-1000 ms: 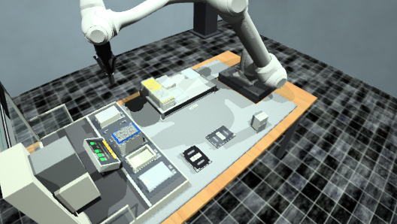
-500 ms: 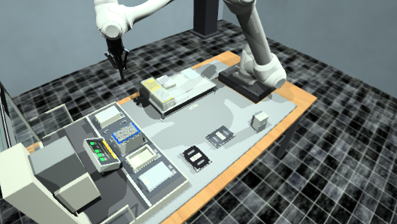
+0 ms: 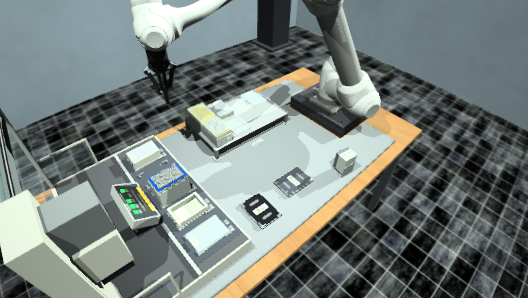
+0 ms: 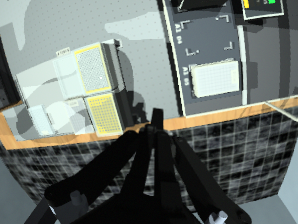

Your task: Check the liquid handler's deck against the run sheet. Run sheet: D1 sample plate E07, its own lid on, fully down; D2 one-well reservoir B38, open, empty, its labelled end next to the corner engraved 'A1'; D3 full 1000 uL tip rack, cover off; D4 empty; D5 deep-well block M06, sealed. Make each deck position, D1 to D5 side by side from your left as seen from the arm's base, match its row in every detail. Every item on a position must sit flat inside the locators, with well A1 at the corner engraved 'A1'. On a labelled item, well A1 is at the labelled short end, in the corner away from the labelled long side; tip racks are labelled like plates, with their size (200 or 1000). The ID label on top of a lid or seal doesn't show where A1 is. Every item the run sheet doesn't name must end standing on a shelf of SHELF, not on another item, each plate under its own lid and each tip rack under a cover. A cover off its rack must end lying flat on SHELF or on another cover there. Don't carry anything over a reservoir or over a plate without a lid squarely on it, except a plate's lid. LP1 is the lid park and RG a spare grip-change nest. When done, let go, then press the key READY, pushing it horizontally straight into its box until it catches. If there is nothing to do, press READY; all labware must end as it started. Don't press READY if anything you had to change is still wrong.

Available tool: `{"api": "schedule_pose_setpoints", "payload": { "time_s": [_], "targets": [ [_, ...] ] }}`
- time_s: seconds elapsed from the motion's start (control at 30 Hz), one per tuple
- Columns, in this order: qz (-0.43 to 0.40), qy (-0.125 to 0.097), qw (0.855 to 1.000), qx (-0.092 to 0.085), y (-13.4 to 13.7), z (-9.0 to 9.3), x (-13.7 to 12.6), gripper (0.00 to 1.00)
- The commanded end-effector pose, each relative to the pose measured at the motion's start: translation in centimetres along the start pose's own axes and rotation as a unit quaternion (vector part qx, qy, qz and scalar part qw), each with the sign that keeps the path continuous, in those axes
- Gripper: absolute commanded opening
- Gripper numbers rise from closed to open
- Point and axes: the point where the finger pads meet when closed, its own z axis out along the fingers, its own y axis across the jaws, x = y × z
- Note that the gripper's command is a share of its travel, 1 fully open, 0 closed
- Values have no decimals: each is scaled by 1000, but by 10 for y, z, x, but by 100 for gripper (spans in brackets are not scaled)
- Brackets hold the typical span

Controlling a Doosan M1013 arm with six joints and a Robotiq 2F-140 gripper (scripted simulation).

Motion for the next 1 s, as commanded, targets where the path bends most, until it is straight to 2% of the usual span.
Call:
{"api": "schedule_pose_setpoints", "payload": {
  "time_s": [0.0, 0.33, 0.53, 0.6, 0.97],
  "targets": [
    [-18, 1, 1000, -1, 0, -1, 0, 10],
    [-106, 1, 994, -1, 0, -1, 0, 10],
    [-104, 1, 995, -1, -10, -1, 28, 10],
    [-104, 1, 995, -1, -10, -1, 28, 10],
    [-104, 1, 995, -1, -29, -1, 80, 10]
  ]
}}
